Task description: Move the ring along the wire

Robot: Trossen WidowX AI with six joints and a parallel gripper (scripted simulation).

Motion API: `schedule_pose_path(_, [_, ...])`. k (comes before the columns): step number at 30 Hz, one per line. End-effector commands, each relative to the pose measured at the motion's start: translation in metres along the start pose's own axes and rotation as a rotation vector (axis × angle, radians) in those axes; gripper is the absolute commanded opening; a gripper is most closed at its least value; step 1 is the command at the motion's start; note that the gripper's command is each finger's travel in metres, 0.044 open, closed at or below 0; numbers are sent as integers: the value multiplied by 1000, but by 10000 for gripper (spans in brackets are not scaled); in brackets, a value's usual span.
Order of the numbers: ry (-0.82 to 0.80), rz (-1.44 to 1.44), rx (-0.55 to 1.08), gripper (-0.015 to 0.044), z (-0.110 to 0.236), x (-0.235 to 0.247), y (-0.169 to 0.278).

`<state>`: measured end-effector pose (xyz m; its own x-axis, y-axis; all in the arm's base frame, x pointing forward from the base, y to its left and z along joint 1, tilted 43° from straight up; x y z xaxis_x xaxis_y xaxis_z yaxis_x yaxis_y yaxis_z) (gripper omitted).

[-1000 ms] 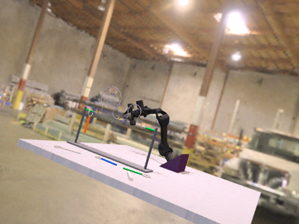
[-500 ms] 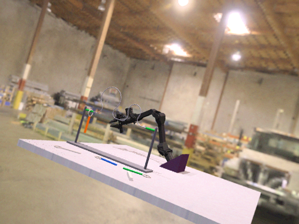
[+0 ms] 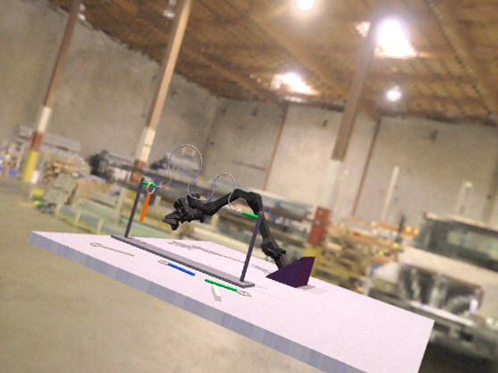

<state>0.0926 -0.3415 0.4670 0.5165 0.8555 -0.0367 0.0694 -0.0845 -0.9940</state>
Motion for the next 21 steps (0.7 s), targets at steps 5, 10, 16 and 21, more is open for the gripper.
schedule_pose_path(5, [-378,514,-64,160,-88,28,51])
schedule_pose_path(10, [-524,719,-157,160,-122,48,76])
schedule_pose_path(16, [-552,758,-179,160,-128,53,81])
schedule_pose_path(21, [-552,758,-179,160,-128,53,81])
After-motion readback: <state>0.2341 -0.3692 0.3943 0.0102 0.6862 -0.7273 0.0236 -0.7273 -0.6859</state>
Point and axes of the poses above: the point midway between the two fingers, 35 mm back from their tips, its own z axis back along the fingers, its own x axis across the jaws, y = z × x, the point moved 5 cm from there along z, back along the fingers, and after that the axes turned 3 degrees about z, right-handed, at the moved point
